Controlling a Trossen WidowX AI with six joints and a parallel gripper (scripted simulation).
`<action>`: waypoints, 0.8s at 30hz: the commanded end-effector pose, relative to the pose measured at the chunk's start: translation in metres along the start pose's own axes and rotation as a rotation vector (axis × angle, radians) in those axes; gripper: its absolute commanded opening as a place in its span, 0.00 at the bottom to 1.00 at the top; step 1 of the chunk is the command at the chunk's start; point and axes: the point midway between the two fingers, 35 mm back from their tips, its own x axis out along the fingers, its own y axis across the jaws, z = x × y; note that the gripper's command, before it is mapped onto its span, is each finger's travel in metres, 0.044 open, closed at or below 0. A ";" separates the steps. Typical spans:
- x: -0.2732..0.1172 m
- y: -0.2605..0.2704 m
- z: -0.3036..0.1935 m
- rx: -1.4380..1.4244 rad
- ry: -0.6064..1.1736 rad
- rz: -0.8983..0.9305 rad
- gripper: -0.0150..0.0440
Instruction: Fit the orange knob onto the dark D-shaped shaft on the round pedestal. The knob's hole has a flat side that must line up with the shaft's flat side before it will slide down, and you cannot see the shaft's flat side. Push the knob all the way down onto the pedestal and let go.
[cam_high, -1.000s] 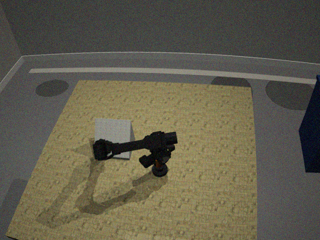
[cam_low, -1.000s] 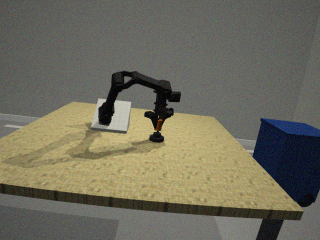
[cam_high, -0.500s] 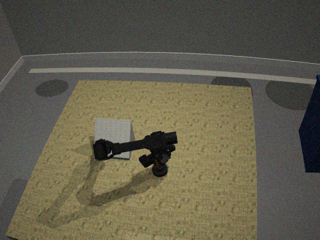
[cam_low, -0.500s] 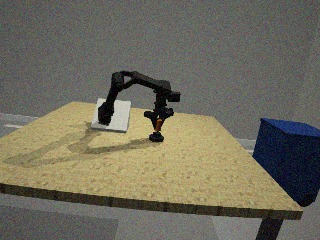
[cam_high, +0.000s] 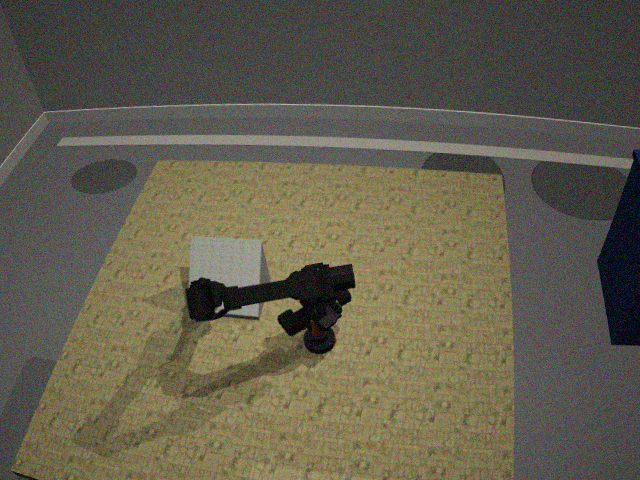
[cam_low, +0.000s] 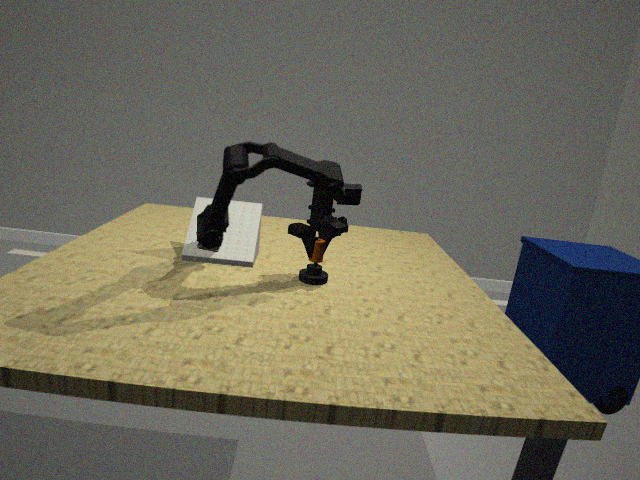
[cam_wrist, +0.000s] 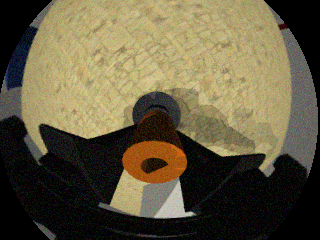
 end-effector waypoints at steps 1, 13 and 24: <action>0.000 0.000 0.001 0.001 -0.006 0.002 0.25; -0.004 0.001 -0.002 0.029 -0.006 0.002 0.25; -0.001 0.002 -0.003 0.053 -0.006 0.002 0.25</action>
